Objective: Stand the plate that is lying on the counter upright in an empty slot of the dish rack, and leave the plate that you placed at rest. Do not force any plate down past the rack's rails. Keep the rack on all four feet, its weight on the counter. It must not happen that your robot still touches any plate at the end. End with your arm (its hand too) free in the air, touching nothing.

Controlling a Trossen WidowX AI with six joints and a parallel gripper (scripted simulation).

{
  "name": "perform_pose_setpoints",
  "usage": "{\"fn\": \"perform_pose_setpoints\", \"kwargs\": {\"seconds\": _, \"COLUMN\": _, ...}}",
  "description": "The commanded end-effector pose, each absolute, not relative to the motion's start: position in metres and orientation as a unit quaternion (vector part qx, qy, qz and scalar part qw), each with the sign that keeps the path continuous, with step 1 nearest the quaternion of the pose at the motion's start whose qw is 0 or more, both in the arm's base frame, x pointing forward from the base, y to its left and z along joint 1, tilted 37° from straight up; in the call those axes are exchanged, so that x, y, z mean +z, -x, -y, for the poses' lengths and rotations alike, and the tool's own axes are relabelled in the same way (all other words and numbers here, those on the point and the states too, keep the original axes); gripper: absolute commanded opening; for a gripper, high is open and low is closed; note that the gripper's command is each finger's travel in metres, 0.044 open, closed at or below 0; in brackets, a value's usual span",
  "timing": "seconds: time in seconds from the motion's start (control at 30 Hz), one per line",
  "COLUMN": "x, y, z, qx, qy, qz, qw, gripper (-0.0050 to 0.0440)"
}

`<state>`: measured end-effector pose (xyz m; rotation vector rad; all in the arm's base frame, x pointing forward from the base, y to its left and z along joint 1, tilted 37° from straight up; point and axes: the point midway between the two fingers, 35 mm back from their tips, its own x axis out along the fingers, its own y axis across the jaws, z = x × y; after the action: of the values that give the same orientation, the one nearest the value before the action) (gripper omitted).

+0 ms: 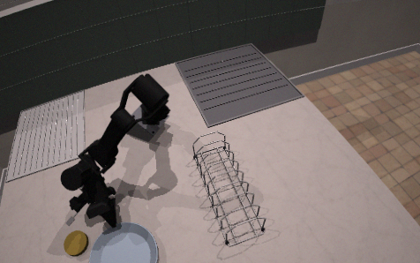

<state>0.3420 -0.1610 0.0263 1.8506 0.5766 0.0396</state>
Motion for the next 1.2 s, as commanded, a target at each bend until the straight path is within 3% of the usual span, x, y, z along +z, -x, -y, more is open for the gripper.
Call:
{"fn": "perform_pose_setpoints", "kwargs": {"seconds": 0.0, "x": 0.0257, "y": -0.3431, "z": 0.1612, "qx": 0.015, "qy": -0.788, "qz": -0.244, "qw": 0.565, "gripper": 0.0089}}
{"fn": "perform_pose_setpoints", "kwargs": {"seconds": 1.17, "x": 0.0244, "y": -0.3481, "z": 0.1582, "qx": 0.015, "qy": -0.788, "qz": -0.244, "qw": 0.565, "gripper": 0.0089}}
